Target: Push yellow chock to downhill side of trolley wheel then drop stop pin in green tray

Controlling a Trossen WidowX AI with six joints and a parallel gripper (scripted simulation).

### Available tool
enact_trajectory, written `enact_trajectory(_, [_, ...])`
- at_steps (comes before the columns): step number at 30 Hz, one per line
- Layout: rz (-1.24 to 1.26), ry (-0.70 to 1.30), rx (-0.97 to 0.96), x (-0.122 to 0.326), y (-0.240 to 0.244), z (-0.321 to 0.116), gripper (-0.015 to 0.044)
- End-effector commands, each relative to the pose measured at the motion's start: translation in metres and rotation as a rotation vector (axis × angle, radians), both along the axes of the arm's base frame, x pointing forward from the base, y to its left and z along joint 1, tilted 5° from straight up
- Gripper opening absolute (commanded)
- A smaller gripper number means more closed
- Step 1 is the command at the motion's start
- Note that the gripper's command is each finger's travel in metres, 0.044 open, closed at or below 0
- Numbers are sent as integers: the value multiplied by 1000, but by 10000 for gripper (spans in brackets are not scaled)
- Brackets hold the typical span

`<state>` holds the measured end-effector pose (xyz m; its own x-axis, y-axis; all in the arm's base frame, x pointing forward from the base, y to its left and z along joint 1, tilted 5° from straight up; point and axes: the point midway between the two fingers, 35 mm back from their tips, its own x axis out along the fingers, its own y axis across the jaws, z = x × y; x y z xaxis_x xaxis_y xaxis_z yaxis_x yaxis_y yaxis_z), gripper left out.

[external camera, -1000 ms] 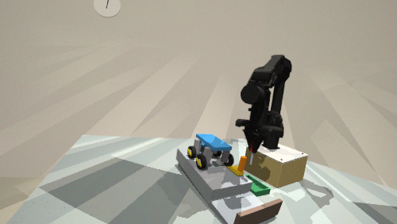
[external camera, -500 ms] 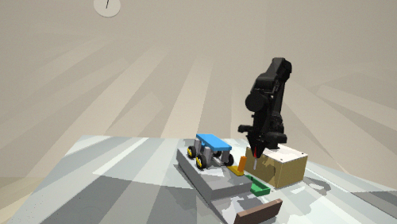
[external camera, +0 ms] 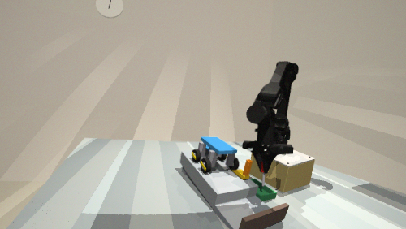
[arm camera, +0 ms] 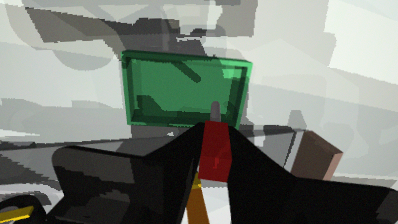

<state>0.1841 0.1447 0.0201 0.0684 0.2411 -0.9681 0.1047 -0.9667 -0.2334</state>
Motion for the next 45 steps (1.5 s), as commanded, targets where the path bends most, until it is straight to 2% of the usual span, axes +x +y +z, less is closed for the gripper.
enact_trajectory(1, [0,8,9,0,8,-12,0])
enact_trajectory(10, [0,8,10,-1,17,-26,0])
enact_trajectory(17, [0,8,9,0,14,-26,184])
enact_trajectory(18, [0,8,9,0,13,-26,190])
enact_trajectory(45, [0,8,7,3,-7,-36,190])
